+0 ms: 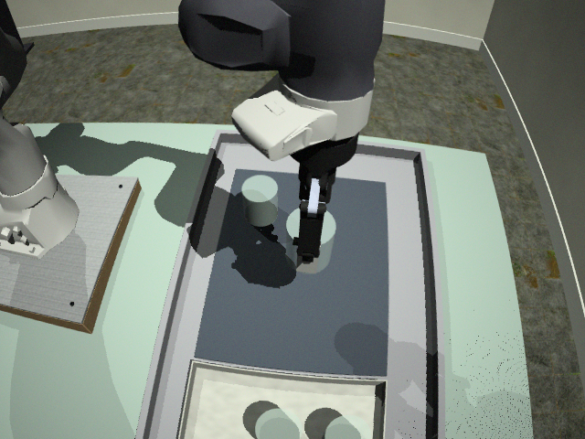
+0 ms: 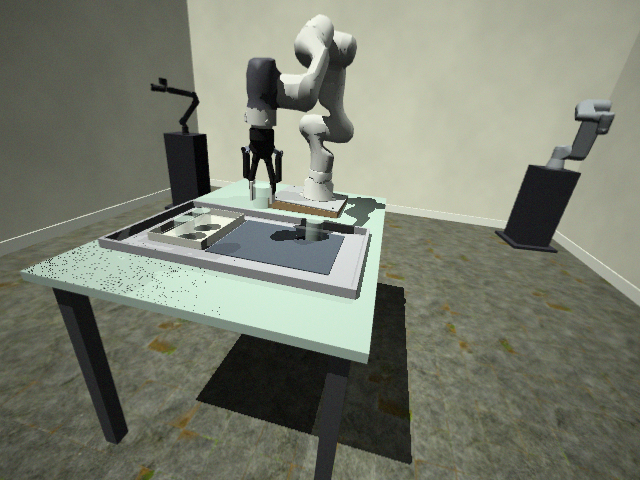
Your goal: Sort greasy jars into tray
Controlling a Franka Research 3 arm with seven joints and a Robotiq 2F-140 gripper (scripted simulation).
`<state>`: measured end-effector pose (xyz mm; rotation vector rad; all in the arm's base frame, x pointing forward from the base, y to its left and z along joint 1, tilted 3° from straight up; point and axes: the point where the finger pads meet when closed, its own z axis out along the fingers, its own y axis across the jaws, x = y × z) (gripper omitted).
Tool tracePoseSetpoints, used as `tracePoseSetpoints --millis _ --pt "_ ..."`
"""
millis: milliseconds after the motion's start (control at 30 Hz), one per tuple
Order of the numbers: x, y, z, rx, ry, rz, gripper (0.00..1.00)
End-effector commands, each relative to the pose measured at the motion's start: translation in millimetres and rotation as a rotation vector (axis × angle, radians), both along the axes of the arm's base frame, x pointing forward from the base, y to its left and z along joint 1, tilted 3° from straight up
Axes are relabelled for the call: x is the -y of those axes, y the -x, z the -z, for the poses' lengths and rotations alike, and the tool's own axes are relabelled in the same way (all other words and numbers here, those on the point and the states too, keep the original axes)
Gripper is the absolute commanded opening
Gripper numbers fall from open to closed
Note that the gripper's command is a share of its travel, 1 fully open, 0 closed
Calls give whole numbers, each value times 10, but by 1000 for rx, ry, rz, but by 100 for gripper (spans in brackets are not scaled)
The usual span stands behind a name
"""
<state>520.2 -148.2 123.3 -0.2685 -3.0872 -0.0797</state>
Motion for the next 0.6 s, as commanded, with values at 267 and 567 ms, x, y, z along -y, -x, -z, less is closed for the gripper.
tracePoseSetpoints --millis 267,567 --pt "300 145 -12 11 3 -34 0" --pt "555 299 -3 11 3 -34 0"
